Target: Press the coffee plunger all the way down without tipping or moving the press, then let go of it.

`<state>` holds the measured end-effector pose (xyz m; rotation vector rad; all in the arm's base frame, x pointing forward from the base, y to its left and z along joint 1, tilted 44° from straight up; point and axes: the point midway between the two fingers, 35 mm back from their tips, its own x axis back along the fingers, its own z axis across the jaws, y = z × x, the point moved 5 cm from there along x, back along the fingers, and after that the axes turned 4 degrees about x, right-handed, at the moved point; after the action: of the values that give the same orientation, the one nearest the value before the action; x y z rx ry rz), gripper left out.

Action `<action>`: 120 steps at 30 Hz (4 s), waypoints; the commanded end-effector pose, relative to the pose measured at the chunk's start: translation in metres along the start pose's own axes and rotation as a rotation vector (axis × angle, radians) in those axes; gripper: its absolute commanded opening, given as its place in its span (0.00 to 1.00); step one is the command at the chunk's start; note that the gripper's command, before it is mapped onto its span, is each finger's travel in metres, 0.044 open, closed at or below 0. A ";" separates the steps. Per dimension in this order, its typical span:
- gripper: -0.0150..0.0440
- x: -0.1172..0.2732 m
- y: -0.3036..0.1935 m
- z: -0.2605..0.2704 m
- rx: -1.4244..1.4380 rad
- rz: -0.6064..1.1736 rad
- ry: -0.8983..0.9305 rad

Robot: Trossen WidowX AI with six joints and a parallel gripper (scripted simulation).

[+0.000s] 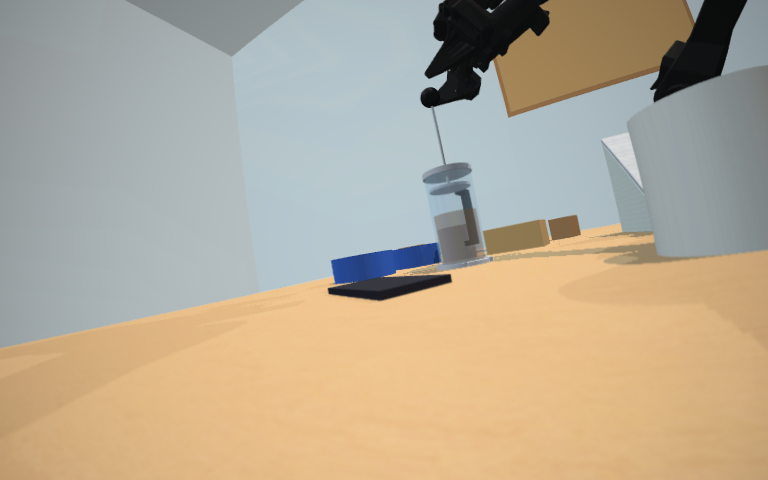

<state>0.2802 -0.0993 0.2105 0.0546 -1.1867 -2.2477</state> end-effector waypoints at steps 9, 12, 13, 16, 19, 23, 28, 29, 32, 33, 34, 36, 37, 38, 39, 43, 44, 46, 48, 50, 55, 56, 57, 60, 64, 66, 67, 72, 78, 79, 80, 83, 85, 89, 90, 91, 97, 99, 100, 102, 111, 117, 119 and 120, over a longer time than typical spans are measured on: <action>0.73 -0.009 -0.004 -0.001 -0.018 0.003 0.001; 0.60 -0.009 -0.004 -0.001 -0.018 0.003 0.001; 0.56 -0.009 -0.004 -0.001 -0.018 0.003 0.001; 0.49 -0.009 -0.004 -0.001 -0.018 0.003 0.001; 0.47 -0.009 -0.004 -0.001 -0.018 0.003 0.001; 0.47 -0.009 -0.004 -0.001 -0.018 0.003 0.001; 0.47 -0.010 -0.006 -0.002 -0.018 0.004 0.000; 0.47 -0.011 -0.007 -0.002 -0.018 0.004 0.000; 0.47 -0.014 -0.010 -0.002 -0.017 0.005 -0.001; 0.47 -0.015 -0.012 -0.003 -0.017 0.006 -0.001; 0.47 -0.016 -0.013 -0.003 -0.017 0.006 -0.001; 0.47 -0.018 -0.015 -0.003 -0.017 0.007 -0.001; 0.47 -0.019 -0.017 -0.003 -0.017 0.007 -0.002; 0.47 -0.020 -0.018 -0.003 -0.016 0.008 -0.002; 0.47 -0.021 -0.019 -0.003 -0.016 0.008 -0.002; 0.47 -0.026 -0.024 -0.004 -0.016 0.009 -0.003; 0.47 -0.027 -0.026 -0.004 -0.016 0.009 -0.003; 0.47 -0.029 -0.028 -0.004 -0.016 0.010 -0.003; 0.47 -0.031 -0.031 -0.004 -0.015 0.010 -0.003; 0.47 -0.033 -0.033 -0.004 -0.015 0.010 -0.004; 0.47 -0.038 -0.040 -0.004 -0.015 0.011 -0.004; 0.47 -0.039 -0.041 -0.004 -0.015 0.011 -0.004; 0.47 -0.040 -0.043 -0.004 -0.015 0.011 -0.004; 0.47 -0.043 -0.047 -0.004 -0.015 0.010 -0.004; 0.47 -0.047 -0.052 -0.003 -0.015 0.010 -0.004; 0.47 -0.049 -0.055 -0.003 -0.015 0.009 -0.004; 0.47 -0.050 -0.056 -0.003 -0.015 0.009 -0.004; 0.47 -0.055 -0.062 -0.002 -0.016 0.008 -0.003; 0.47 -0.061 -0.070 0.000 -0.017 0.005 -0.001; 0.47 -0.062 -0.071 0.000 -0.017 0.004 -0.001; 0.47 -0.063 -0.072 0.000 -0.017 0.004 -0.001; 0.47 -0.066 -0.075 0.001 -0.018 0.002 0.000; 0.47 -0.069 -0.077 0.002 -0.018 0.001 0.001; 0.47 -0.074 -0.077 0.003 -0.019 -0.001 0.003; 0.47 -0.075 -0.076 0.003 -0.019 -0.001 0.003; 0.47 -0.076 -0.076 0.003 -0.019 -0.001 0.003; 0.47 -0.079 -0.074 0.002 -0.018 -0.002 0.004; 0.47 -0.079 -0.073 0.001 -0.018 -0.002 0.004; 0.47 -0.079 -0.073 0.001 -0.018 -0.002 0.004; 0.47 -0.079 -0.073 0.001 -0.018 -0.002 0.004; 0.47 -0.080 -0.072 0.000 -0.018 -0.002 0.004; 0.47 -0.080 -0.071 -0.001 -0.018 -0.002 0.004; 0.47 -0.081 -0.071 -0.001 -0.018 -0.002 0.004; 0.47 -0.081 -0.071 -0.001 -0.018 -0.002 0.004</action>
<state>0.3134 -0.0349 0.1451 0.0666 -1.2201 -2.2775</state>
